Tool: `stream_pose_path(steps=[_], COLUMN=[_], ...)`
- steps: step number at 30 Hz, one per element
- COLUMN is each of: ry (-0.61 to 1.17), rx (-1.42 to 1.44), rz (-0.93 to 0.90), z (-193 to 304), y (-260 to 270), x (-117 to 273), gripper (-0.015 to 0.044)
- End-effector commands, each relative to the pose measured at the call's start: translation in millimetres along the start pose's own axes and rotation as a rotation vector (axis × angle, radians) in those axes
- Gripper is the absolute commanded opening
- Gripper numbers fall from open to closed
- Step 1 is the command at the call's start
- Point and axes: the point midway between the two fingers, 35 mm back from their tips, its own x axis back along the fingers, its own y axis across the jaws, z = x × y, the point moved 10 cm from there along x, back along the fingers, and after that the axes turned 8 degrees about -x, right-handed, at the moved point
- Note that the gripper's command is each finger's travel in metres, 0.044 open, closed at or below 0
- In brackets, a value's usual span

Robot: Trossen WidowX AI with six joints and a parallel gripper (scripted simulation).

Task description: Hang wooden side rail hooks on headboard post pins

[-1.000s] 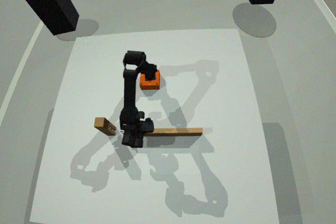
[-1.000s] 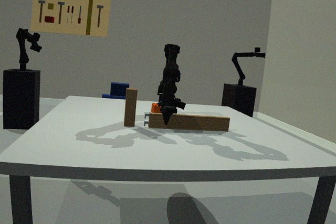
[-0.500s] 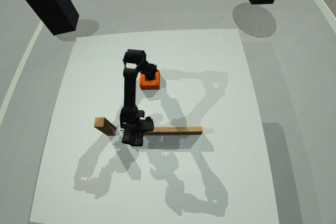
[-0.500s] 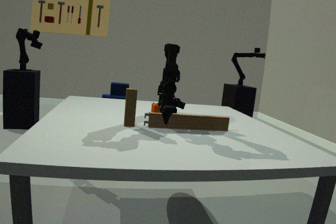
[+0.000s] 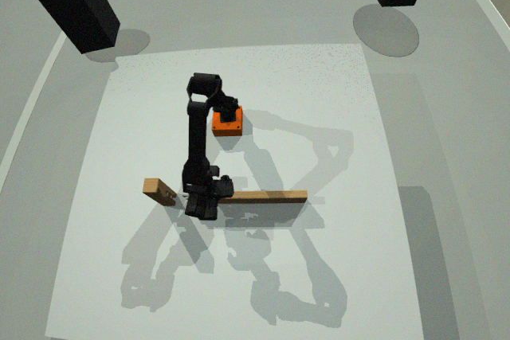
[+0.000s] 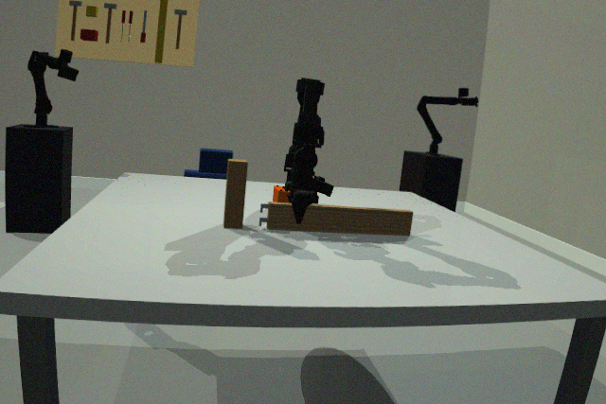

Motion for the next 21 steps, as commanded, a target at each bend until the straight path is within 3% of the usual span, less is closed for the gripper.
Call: stream_pose_path(steps=[1,21], ry=[-0.001,-0.001], rx=[0.015,0.015], rz=[-0.007,-0.007], z=[0.1,0.3], y=[3.6,0.6], x=[0.0,1.3], gripper=[0.0,0.0])
